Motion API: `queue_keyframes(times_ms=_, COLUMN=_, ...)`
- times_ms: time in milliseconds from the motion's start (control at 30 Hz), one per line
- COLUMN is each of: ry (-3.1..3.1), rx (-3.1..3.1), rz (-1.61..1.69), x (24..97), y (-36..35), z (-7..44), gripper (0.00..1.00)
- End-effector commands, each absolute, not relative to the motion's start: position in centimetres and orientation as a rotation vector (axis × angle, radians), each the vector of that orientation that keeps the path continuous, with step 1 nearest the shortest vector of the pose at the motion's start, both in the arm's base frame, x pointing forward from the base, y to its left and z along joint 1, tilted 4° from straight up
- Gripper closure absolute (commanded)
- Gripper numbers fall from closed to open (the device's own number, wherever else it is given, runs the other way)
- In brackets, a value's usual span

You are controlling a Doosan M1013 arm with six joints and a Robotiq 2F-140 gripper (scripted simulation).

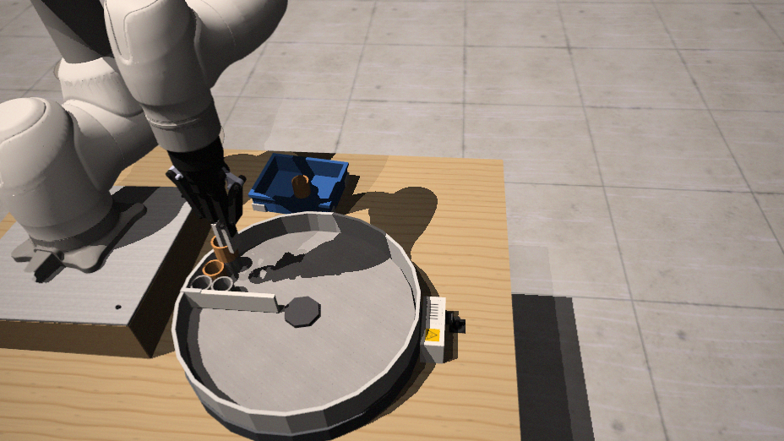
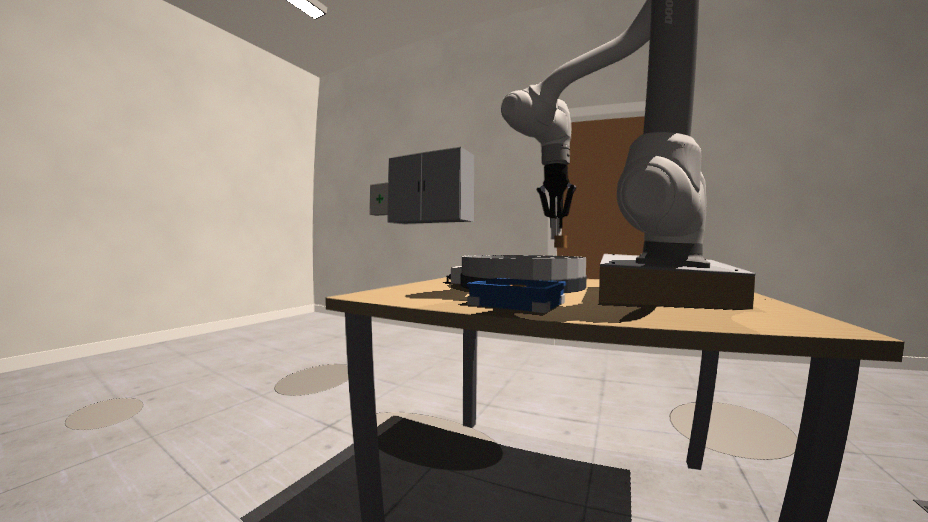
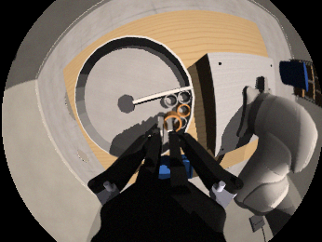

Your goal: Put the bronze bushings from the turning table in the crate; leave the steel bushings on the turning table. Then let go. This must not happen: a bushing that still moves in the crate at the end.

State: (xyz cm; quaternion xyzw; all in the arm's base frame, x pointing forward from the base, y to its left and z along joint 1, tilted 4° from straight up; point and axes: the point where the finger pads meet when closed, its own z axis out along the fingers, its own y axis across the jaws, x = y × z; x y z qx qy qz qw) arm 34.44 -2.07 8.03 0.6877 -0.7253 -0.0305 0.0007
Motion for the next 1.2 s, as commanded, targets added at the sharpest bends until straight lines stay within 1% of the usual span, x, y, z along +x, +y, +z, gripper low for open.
queue_keyframes(times_ms=0, ry=-2.278, rx=2.16, rz=-0.096, x=34.4, y=-2.1, z=8.0, gripper=1.0)
queue_keyframes(times_ms=400, ry=-2.278, rx=2.16, rz=-0.096, x=34.4, y=-2.0, z=8.0, gripper=1.0)
queue_keyframes(times_ms=600, ry=-2.278, rx=2.16, rz=-0.096, x=34.3, y=-0.7, z=8.1, gripper=1.0)
queue_keyframes(times_ms=800, ry=-2.278, rx=2.16, rz=-0.096, x=33.8, y=2.4, z=8.3, gripper=1.0)
queue_keyframes(times_ms=867, ry=-2.278, rx=2.16, rz=-0.096, x=33.8, y=2.4, z=8.3, gripper=1.0)
queue_keyframes(times_ms=1167, ry=-2.278, rx=2.16, rz=-0.096, x=32.8, y=10.0, z=8.6, gripper=1.0)
